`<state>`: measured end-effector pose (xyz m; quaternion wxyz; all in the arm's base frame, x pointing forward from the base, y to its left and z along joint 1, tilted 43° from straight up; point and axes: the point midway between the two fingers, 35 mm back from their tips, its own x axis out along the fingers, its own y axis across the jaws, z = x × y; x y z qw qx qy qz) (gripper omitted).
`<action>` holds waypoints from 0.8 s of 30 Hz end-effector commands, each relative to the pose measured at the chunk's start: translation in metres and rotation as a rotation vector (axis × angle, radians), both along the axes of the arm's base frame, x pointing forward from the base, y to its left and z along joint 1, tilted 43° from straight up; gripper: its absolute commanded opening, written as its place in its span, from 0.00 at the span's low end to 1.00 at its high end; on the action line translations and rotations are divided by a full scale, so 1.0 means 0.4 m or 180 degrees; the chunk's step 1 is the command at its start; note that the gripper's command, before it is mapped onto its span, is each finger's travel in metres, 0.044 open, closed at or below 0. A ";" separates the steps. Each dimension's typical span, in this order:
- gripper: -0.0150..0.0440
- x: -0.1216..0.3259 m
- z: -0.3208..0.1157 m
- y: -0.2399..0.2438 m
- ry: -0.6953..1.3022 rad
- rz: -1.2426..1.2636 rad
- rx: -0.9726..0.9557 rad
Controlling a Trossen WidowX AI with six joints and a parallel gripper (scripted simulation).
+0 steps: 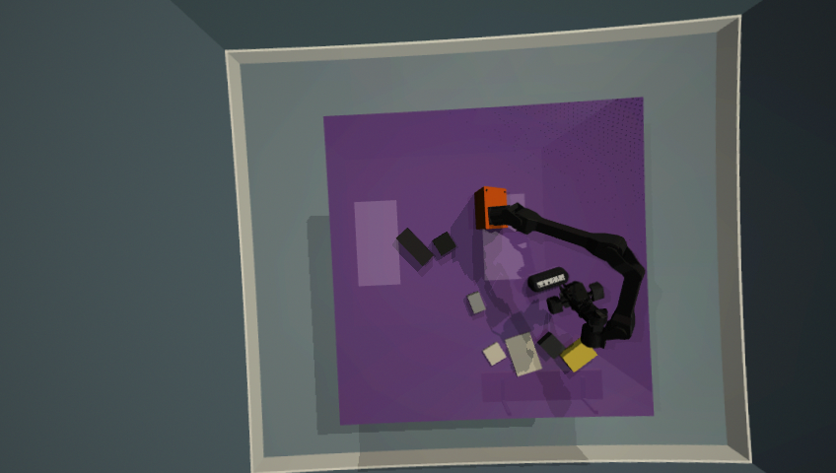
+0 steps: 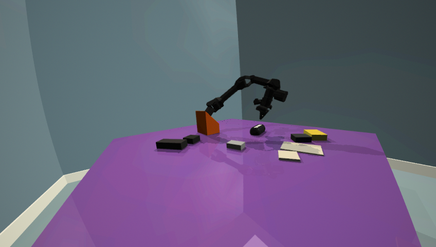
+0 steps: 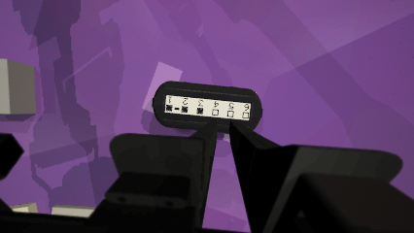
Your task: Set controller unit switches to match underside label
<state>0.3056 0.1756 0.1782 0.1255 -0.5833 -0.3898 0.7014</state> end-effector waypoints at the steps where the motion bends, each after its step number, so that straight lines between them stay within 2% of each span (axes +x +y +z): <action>1: 0.48 -0.017 0.006 0.016 -0.0593 0.0444 0.0150; 10: 0.88 -0.075 0.032 0.075 -0.3353 0.2497 0.0592; 12: 0.97 -0.084 0.038 0.082 -0.3755 0.2801 0.0614; 13: 1.00 -0.086 0.038 0.083 -0.3805 0.2839 0.0616; 24: 1.00 -0.084 0.031 0.090 -0.3813 0.2846 0.0619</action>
